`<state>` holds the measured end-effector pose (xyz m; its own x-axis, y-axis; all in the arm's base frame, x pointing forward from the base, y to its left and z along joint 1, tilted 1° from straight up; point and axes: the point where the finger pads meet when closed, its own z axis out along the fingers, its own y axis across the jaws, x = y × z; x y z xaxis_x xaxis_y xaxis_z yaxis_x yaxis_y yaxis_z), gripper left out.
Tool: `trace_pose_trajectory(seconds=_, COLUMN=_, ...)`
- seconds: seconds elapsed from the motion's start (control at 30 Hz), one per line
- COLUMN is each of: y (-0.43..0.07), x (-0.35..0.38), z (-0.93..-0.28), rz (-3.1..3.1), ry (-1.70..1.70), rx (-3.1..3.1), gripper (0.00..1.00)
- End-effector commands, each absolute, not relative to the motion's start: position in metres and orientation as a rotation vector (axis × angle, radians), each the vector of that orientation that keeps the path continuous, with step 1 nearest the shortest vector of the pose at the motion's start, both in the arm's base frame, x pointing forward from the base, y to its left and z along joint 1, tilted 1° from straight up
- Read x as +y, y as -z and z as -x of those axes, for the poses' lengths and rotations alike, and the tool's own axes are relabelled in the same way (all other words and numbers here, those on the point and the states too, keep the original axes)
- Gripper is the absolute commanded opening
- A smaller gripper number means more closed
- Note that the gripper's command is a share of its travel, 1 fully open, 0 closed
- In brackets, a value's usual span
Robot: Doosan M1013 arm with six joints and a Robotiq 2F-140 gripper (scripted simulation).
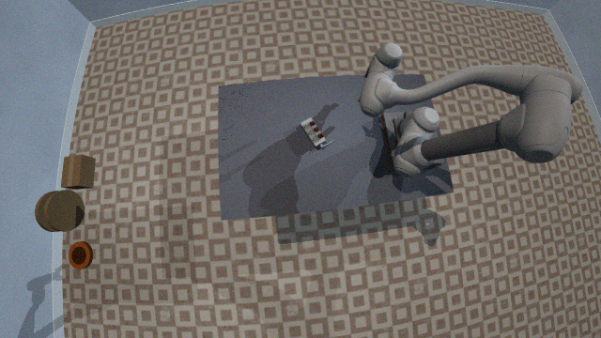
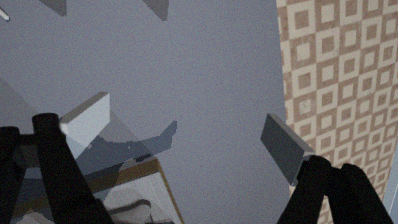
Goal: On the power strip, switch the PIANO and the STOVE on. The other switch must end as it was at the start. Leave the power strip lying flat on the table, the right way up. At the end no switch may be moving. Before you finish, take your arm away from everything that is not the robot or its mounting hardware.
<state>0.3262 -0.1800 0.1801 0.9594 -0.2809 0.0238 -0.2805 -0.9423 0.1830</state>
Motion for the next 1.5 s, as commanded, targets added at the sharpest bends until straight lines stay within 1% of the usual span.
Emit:
trace_pose_trajectory(seconds=0.0, y=-0.157, x=-0.145, z=-0.385, rz=-3.065, ry=-0.082, rx=-0.177, gripper=1.00)
trace_pose_trajectory(seconds=0.07, y=-0.151, x=-0.136, z=-0.400, rz=-3.065, ry=-0.082, rx=-0.177, gripper=1.00)
trace_pose_trajectory(seconds=0.17, y=-0.151, x=-0.136, z=-0.400, rz=-3.065, ry=-0.082, rx=-0.177, gripper=1.00)
trace_pose_trajectory(seconds=0.2, y=-0.137, x=-0.109, z=-0.437, rz=-3.123, ry=-0.143, rx=-0.035, gripper=1.00)
trace_pose_trajectory(seconds=0.27, y=-0.137, x=-0.109, z=-0.437, rz=-3.123, ry=-0.143, rx=-0.035, gripper=1.00)
trace_pose_trajectory(seconds=0.3, y=-0.129, x=-0.090, z=-0.460, rz=-3.164, ry=-0.204, rx=0.093, gripper=1.00)
trace_pose_trajectory(seconds=0.33, y=-0.125, x=-0.084, z=-0.469, rz=-3.164, ry=-0.204, rx=0.093, gripper=1.00)
trace_pose_trajectory(seconds=0.4, y=-0.125, x=-0.083, z=-0.469, rz=-3.164, ry=-0.204, rx=0.093, gripper=1.00)
trace_pose_trajectory(seconds=0.43, y=-0.115, x=-0.061, z=-0.496, rz=-3.190, ry=-0.261, rx=0.203, gripper=1.00)
trace_pose_trajectory(seconds=0.5, y=-0.114, x=-0.060, z=-0.497, rz=-3.190, ry=-0.261, rx=0.203, gripper=1.00)
trace_pose_trajectory(seconds=0.53, y=-0.104, x=-0.039, z=-0.520, rz=-3.205, ry=-0.311, rx=0.294, gripper=1.00)
trace_pose_trajectory(seconds=0.6, y=-0.104, x=-0.039, z=-0.520, rz=-3.205, ry=-0.311, rx=0.294, gripper=1.00)
trace_pose_trajectory(seconds=0.63, y=-0.096, x=-0.023, z=-0.538, rz=-3.213, ry=-0.352, rx=0.365, gripper=1.00)
trace_pose_trajectory(seconds=0.73, y=-0.096, x=-0.023, z=-0.538, rz=-3.213, ry=-0.352, rx=0.365, gripper=1.00)
trace_pose_trajectory(seconds=0.83, y=-0.083, x=0.003, z=-0.565, rz=-3.216, ry=-0.414, rx=0.470, gripper=1.00)
trace_pose_trajectory(seconds=1.47, y=-0.082, x=0.005, z=-0.567, rz=-3.216, ry=-0.419, rx=0.479, gripper=1.00)
